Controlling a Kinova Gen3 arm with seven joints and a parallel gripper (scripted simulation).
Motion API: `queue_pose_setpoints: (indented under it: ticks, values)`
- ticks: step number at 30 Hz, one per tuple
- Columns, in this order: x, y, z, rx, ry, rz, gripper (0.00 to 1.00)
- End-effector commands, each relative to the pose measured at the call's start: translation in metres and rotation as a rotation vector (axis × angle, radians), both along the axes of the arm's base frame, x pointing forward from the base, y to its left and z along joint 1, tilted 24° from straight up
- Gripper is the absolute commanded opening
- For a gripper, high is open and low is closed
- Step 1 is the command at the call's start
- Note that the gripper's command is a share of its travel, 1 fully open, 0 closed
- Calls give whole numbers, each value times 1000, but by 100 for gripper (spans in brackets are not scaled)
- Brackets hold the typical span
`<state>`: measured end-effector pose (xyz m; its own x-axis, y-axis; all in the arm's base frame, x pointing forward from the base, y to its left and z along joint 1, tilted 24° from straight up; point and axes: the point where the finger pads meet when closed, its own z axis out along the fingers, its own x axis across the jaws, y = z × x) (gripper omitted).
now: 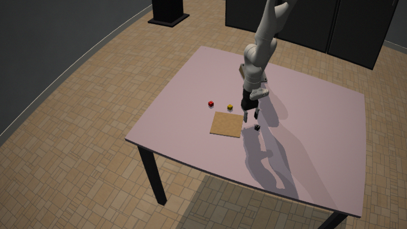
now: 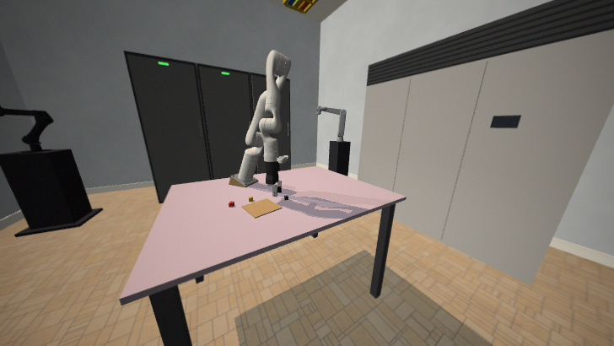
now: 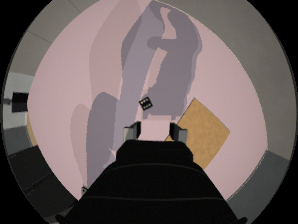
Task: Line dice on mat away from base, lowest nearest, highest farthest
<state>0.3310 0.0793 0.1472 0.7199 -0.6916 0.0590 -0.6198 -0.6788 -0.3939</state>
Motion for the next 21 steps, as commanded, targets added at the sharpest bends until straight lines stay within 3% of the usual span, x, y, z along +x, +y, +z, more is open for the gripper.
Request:
queue_pose_setpoints:
  ticks: [1, 21]
  values:
    - [1, 5, 2, 1, -5, 9, 100]
    - [5, 15, 6, 1, -5, 9, 100]
